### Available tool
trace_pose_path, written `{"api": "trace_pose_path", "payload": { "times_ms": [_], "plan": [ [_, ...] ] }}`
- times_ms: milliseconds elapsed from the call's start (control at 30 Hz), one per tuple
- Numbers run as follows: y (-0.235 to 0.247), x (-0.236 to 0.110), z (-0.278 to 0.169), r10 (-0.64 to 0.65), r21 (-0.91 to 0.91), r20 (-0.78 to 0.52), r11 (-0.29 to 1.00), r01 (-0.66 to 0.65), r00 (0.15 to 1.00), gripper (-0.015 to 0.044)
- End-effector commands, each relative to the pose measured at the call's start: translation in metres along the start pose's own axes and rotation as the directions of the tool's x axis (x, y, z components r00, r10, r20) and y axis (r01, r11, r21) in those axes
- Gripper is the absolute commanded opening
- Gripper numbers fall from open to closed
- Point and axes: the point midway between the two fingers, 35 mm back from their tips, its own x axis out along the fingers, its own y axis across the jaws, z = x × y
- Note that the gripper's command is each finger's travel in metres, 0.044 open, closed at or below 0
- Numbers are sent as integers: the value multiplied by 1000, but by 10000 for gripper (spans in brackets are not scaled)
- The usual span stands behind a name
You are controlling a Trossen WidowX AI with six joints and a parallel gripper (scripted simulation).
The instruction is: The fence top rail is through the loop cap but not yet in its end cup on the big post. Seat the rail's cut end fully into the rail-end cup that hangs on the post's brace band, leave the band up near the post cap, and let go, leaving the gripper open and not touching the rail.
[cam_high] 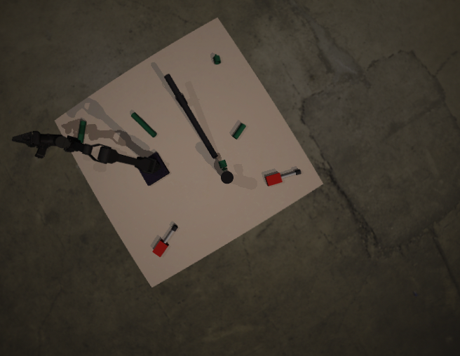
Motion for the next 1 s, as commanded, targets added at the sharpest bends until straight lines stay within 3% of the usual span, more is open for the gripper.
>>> {"api": "trace_pose_path", "payload": {
  "times_ms": [0, 200, 433, 700, 967],
  "plan": [
    [0, 0, -3, 4, 0, -5, 1000, -4, 1000, 426],
    [-4, -20, -93, 132, 1, -166, 991, -134, 977, 440],
    [-27, -64, -197, 245, 47, -389, 968, -246, 888, 440],
    [-72, -136, -295, 314, 140, -630, 945, -294, 710, 440],
    [-139, -224, -363, 318, 221, -824, 943, -250, 469, 440]
  ]
}}
